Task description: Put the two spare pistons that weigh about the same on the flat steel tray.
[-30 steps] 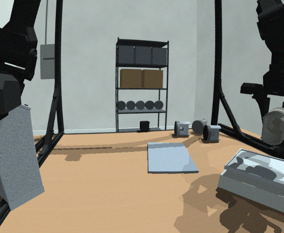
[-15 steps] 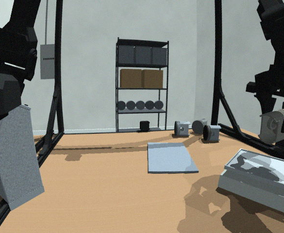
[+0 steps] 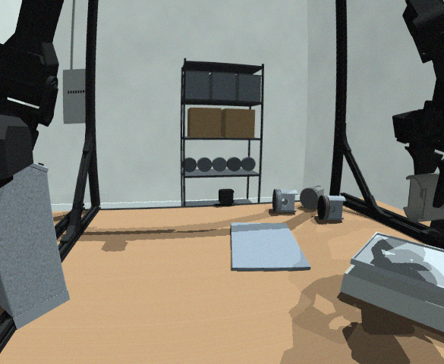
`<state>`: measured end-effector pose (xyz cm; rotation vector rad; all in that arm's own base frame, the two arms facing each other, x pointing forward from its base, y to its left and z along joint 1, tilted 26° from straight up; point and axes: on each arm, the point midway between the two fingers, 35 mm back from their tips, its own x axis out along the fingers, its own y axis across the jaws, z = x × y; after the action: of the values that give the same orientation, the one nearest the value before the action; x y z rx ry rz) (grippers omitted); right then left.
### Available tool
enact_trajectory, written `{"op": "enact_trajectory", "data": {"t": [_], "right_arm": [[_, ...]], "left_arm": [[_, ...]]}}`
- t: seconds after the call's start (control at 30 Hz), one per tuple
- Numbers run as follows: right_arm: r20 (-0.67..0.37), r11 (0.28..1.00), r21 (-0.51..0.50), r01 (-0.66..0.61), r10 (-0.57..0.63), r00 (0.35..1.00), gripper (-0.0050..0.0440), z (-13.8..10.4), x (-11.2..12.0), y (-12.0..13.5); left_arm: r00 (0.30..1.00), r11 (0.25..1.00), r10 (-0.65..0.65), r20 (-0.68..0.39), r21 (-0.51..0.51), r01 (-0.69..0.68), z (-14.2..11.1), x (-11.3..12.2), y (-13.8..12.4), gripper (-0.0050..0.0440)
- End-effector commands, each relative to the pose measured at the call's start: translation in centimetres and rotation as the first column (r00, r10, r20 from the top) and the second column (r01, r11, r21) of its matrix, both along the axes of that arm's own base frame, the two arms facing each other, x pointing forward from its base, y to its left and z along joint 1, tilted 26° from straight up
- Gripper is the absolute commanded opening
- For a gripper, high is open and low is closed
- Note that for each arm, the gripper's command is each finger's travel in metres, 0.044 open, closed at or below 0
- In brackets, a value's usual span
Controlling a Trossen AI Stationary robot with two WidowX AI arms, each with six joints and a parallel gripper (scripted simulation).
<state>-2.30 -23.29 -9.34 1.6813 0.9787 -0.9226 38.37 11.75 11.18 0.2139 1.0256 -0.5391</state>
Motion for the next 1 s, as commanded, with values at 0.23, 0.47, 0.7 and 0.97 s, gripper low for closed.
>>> {"op": "enact_trajectory", "data": {"t": [0.23,0.47,0.7,0.97], "right_arm": [[0.002,1.0,0.001,0.0,0.0,1.0,0.044,0.01,0.03,0.02],[0.002,1.0,0.001,0.0,0.0,1.0,0.044,0.01,0.03,0.02],[0.002,1.0,0.001,0.0,0.0,1.0,0.044,0.01,0.03,0.02],[0.002,1.0,0.001,0.0,0.0,1.0,0.044,0.01,0.03,0.02]], "left_arm": [[0.975,0.976,-0.212,0.064,0.065,0.208,0.14,0.16,0.3,0.0158],[0.919,0.922,-0.38,0.101,0.125,0.367,0.14,0.16,0.3,0.0158],[0.861,0.865,-0.494,0.12,0.171,0.472,0.14,0.16,0.3,0.0158],[0.739,0.745,-0.659,0.137,0.247,0.619,0.14,0.16,0.3,0.0158]]}}
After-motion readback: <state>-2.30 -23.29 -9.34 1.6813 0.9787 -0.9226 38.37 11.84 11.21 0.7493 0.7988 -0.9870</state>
